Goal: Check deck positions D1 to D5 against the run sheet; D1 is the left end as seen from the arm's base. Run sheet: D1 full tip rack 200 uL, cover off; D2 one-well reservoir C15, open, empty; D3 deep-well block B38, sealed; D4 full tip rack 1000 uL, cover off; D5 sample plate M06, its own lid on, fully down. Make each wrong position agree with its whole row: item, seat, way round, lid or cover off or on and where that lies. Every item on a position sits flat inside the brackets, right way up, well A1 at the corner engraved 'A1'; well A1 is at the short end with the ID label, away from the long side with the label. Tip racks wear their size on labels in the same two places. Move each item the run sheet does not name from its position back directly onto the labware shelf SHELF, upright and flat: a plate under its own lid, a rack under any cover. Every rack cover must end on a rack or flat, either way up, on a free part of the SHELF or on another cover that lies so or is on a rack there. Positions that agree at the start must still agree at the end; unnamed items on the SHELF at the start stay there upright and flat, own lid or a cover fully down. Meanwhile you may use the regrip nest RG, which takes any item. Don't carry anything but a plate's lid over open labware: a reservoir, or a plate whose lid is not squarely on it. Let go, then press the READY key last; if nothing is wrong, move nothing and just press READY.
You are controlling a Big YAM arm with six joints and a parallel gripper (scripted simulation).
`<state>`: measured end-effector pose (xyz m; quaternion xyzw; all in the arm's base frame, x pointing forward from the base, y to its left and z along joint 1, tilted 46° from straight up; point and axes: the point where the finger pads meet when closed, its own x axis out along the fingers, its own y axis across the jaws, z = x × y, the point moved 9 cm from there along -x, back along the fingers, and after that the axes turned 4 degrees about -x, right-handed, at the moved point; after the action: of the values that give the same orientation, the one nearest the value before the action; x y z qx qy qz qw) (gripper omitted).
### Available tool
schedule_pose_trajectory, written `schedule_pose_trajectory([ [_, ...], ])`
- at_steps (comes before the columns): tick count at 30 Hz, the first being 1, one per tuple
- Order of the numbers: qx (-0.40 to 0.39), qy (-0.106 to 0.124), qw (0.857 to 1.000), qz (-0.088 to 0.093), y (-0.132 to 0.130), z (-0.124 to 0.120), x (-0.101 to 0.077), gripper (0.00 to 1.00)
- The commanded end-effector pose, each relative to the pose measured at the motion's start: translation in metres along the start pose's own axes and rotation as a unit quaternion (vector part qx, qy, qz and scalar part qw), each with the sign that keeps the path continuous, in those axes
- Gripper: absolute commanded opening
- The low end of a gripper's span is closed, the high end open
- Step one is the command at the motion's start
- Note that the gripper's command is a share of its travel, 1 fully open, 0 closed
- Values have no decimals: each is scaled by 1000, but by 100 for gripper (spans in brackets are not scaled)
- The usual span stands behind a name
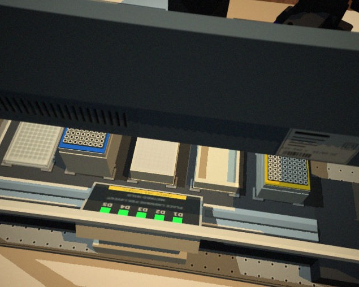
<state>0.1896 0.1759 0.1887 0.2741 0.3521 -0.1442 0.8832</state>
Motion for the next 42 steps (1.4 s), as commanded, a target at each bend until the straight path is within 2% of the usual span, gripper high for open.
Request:
schedule_pose_trajectory([
  [1, 53, -1, 998, 18, 7, 2, -5, 0],
  [14, 182, 1, 983, 17, 7, 2, -5, 0],
  [29, 190, 0, 982, 12, 8, 4, -5, 0],
  [31, 221, -2, 975, 11, -8, 9, -2, 0],
  [33, 221, -2, 975, 11, -8, 9, -2, 0],
  [37, 253, -2, 967, 2, -28, 17, -2, 0],
  [42, 301, -2, 954, 2, -51, 29, -2, 0],
])
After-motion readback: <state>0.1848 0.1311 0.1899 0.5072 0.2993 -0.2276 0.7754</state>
